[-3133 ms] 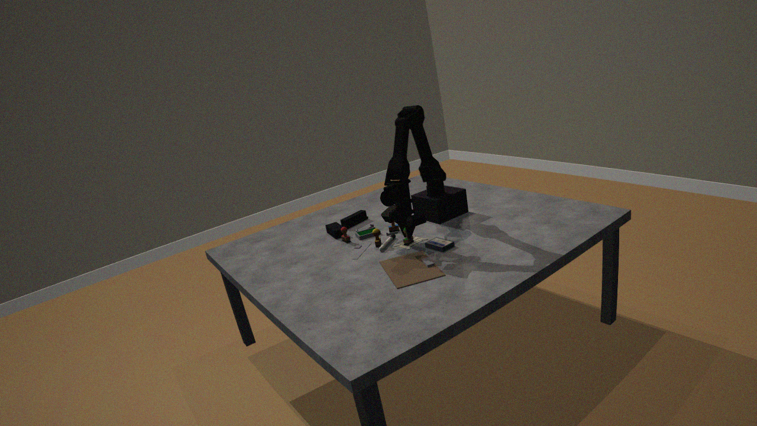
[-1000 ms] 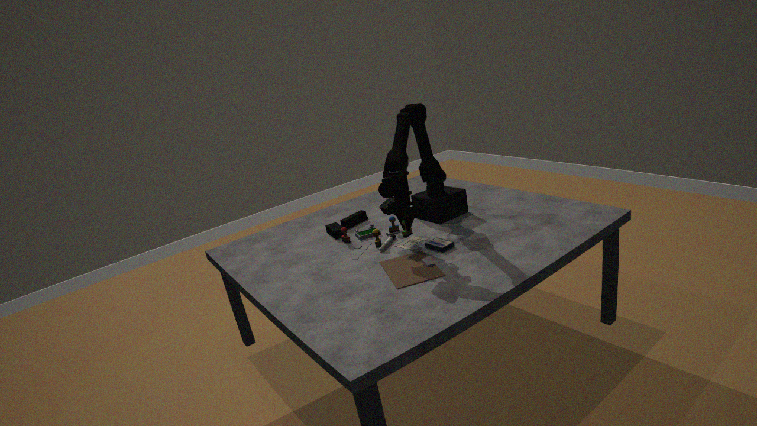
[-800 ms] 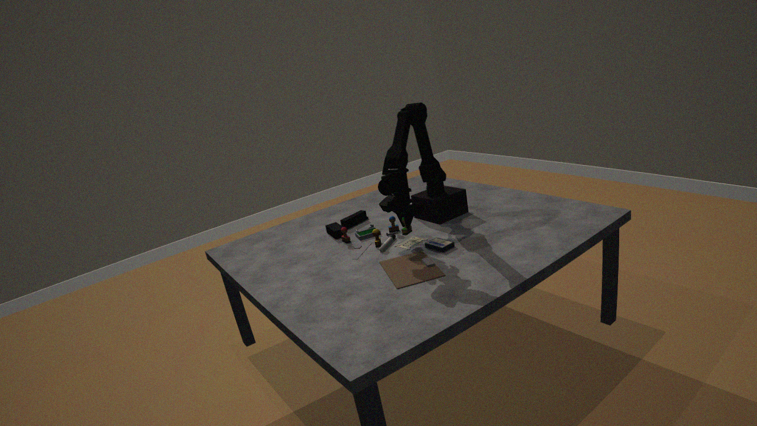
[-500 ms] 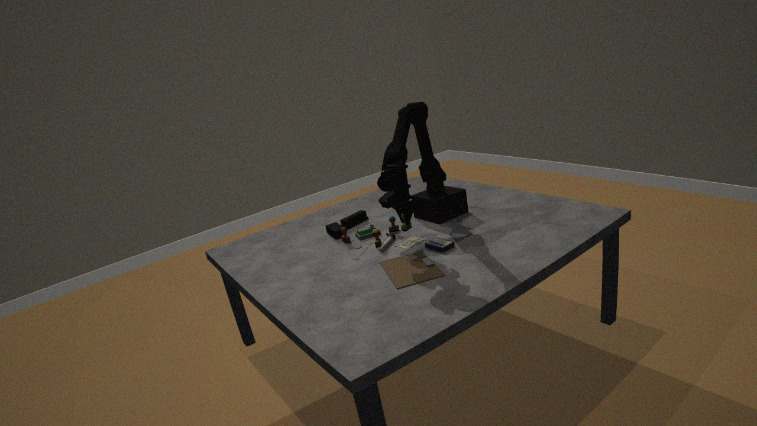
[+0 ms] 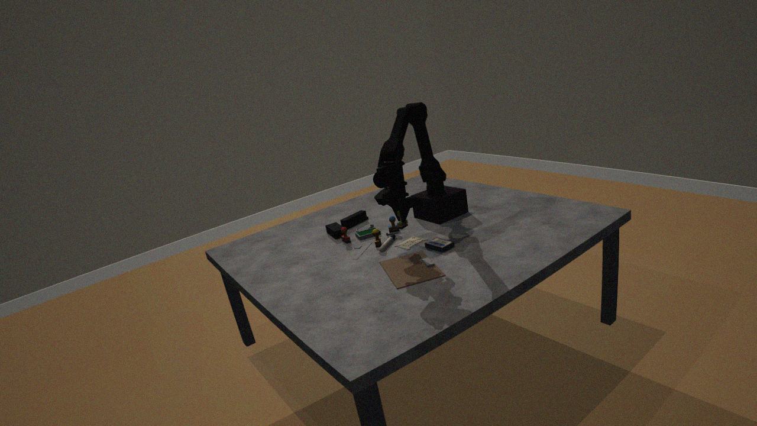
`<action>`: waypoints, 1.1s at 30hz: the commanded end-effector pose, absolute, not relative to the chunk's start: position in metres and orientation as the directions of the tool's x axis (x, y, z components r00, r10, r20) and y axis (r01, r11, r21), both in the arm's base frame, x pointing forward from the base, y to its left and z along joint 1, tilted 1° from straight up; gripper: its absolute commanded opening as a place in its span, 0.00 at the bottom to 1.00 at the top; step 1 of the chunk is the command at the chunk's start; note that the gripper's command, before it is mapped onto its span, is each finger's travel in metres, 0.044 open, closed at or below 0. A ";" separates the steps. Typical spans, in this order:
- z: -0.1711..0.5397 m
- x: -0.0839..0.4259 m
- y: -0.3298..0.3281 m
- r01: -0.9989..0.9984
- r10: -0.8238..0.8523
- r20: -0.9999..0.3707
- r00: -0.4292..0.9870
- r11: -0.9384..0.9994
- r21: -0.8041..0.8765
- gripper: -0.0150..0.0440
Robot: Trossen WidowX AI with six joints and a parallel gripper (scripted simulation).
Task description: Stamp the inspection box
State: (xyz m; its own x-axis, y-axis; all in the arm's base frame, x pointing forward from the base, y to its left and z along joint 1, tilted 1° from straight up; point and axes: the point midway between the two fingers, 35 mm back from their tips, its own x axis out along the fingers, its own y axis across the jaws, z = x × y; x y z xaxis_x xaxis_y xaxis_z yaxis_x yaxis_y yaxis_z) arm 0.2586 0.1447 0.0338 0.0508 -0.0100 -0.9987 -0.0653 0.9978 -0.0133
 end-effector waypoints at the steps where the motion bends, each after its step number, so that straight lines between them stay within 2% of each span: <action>1: 0.035 0.275 0.150 -0.069 -0.015 -0.999 0.048 0.997 -0.018 0.25; 23: 0.034 0.350 0.175 -0.071 -0.013 -0.998 0.054 0.997 -0.017 0.25; 33: 0.027 0.353 0.176 -0.071 -0.013 -0.998 0.054 0.997 -0.017 0.25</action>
